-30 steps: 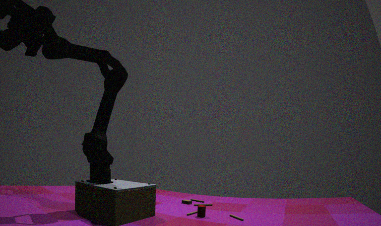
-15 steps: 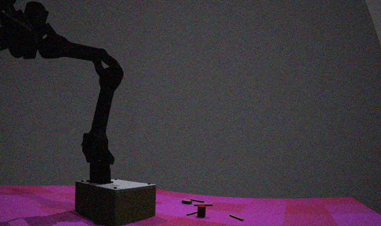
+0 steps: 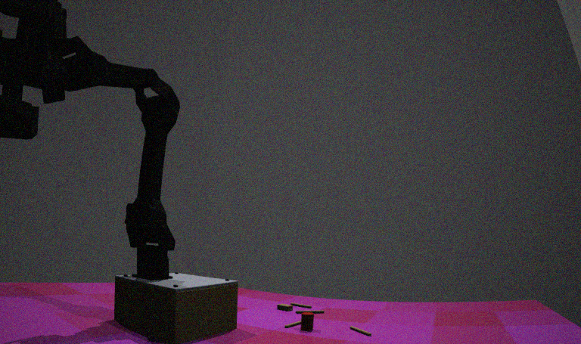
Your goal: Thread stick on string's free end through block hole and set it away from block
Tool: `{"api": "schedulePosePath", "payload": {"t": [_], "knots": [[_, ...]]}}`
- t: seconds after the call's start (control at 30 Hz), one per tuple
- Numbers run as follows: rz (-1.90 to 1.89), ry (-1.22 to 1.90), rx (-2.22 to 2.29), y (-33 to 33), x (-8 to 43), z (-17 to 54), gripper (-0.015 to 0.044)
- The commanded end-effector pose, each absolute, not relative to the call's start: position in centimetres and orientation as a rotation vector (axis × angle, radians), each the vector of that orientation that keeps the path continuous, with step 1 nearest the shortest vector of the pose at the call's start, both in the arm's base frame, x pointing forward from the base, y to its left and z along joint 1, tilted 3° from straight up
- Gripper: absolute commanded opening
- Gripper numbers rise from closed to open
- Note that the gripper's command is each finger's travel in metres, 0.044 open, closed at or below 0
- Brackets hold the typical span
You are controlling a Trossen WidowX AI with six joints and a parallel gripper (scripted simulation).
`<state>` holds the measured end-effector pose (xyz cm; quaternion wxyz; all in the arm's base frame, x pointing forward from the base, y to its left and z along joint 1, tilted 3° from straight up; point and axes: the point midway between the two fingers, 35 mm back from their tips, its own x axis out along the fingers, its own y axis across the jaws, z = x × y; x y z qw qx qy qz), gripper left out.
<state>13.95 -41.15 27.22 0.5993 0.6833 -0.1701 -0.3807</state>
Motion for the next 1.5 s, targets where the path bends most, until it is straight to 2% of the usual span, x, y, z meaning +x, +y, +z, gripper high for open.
{"api": "schedulePosePath", "payload": {"t": [0.0,0.43,0.87,1.37,1.47], "knots": [[-0.937,-0.009,1.313,-39.8,18.4,21.3,0.0440],[-0.752,0.637,0.729,-34.4,24.5,13.1,0.0440],[-0.246,1.166,0.055,-26.5,27.9,5.9,0.0440],[0.747,1.459,-0.802,-16.9,27.4,-0.2,0.0440],[0.779,1.460,-0.824,-16.6,27.3,-0.3,0.0440]]}}
